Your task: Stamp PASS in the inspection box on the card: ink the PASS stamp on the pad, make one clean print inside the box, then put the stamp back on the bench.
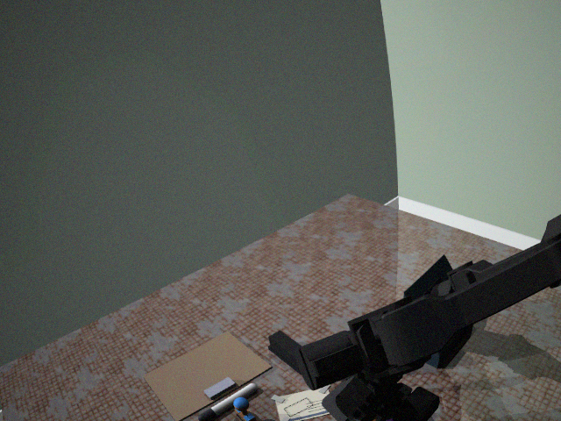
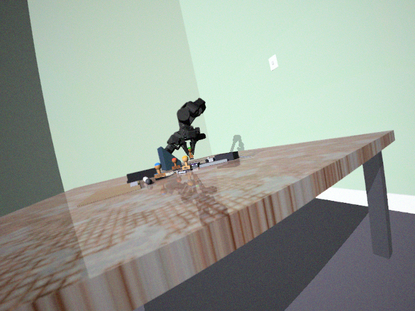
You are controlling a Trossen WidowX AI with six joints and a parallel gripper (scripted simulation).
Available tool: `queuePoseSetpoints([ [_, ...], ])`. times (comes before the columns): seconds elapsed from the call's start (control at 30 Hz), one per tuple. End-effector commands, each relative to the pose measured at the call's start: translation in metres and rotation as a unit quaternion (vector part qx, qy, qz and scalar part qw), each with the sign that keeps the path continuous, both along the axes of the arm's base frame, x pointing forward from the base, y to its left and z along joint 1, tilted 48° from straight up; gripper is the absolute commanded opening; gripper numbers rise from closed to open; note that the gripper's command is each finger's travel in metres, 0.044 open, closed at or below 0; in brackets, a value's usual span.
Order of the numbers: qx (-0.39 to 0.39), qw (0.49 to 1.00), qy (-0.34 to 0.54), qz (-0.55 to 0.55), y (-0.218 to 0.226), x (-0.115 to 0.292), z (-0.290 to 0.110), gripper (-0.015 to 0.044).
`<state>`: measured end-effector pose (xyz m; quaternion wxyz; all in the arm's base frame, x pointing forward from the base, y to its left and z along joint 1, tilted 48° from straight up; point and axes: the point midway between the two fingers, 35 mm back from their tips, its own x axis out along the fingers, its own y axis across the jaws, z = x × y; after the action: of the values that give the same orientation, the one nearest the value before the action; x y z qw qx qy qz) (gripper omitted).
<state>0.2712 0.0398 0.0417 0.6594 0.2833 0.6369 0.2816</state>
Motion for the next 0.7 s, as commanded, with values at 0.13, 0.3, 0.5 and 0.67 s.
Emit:
queuePoseSetpoints([
  [0.13,0.002,1.0,0.003,0.0,0.006,-0.001,-0.004,0.0],
  [0.3,0.002,1.0,0.003,0.0,0.008,-0.001,-0.006,0.0],
  [0.5,0.003,1.0,0.003,0.0,0.011,-0.001,-0.009,0.0],
  [0.67,0.003,1.0,0.003,0.0,0.014,-0.001,-0.011,0.0],
])
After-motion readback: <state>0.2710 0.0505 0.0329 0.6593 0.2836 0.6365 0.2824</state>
